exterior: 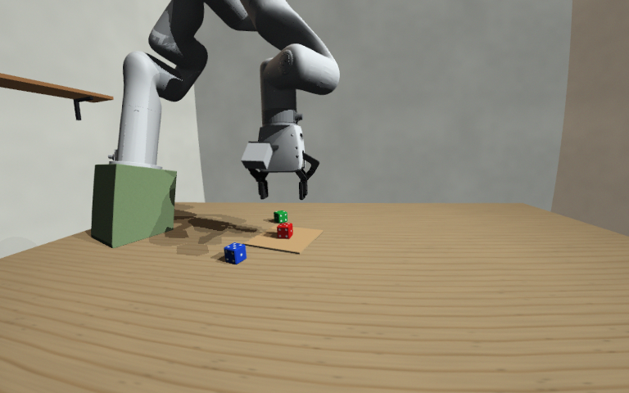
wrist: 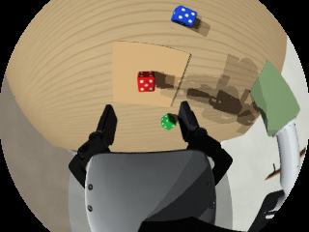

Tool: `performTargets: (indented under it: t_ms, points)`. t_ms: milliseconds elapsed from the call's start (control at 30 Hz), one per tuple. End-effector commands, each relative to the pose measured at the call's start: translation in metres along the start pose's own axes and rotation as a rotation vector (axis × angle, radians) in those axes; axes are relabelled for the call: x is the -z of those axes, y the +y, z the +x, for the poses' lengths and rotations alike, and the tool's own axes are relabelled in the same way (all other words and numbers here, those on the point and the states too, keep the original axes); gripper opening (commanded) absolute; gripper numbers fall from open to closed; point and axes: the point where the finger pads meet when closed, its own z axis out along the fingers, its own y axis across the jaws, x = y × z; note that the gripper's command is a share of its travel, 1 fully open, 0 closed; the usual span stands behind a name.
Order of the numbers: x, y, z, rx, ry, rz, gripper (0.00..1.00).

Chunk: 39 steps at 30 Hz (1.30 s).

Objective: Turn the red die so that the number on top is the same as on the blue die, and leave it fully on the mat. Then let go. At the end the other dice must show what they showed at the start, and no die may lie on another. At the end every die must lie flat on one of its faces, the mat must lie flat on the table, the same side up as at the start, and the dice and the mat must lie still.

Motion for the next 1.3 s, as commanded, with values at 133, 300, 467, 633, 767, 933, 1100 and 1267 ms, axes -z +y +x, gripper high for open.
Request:
performTargets:
  t_ms: [133,300,467,633,767,933,1100,1267]
  points:
    - [0.001,-0.001,0.0,0.0,0.002,0.002,1.0]
    - [0.001,-0.001,0.0,0.0,0.002,0.002,1.0]
    - [0.009,-0.001,0.0,0.0,0.002,0.002,1.0]
    - [0.019,-0.001,0.0,0.0,0.002,0.002,1.0]
    - [0.04,-0.001,0.0,0.0,0.002,0.002,1.0]
    - [0.068,-0.001,0.0,0.0,0.002,0.002,1.0]
    - [0.088,-0.001,0.0,0.0,0.002,0.002,1.0]
    - [0.093,-0.001,0.0,0.0,0.002,0.002,1.0]
